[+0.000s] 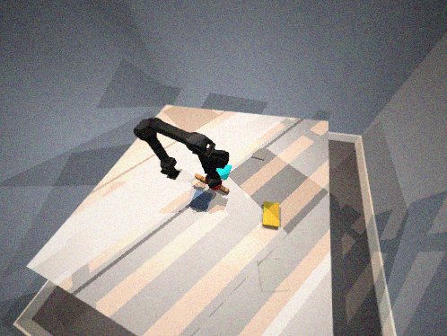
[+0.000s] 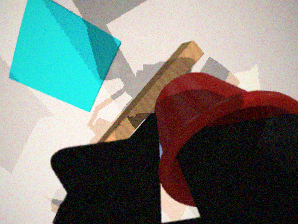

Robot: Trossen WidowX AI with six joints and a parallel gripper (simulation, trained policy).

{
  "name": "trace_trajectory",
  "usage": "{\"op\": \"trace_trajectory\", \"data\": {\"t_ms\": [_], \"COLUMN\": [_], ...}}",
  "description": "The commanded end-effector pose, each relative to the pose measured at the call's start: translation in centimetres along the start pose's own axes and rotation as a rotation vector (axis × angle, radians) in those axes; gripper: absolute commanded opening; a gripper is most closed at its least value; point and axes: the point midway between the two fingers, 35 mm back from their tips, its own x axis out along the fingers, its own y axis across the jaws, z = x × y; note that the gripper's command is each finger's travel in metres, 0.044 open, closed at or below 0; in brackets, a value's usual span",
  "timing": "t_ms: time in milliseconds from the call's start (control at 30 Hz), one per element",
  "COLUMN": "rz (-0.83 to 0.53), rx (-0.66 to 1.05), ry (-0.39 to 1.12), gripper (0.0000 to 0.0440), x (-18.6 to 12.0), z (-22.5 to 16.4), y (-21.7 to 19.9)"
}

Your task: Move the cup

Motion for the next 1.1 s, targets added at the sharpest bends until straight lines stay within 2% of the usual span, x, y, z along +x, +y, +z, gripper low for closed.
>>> {"op": "trace_trajectory", "data": {"t_ms": [0, 1067], "rz": [-0.002, 0.009], "rx": [-0.014, -0.164], "ry": [-0.015, -0.071], "gripper": [0.0000, 0.0000], "x": [0.0, 2.6], "z": [0.8, 6.2], "y": [0.6, 9.6]}}
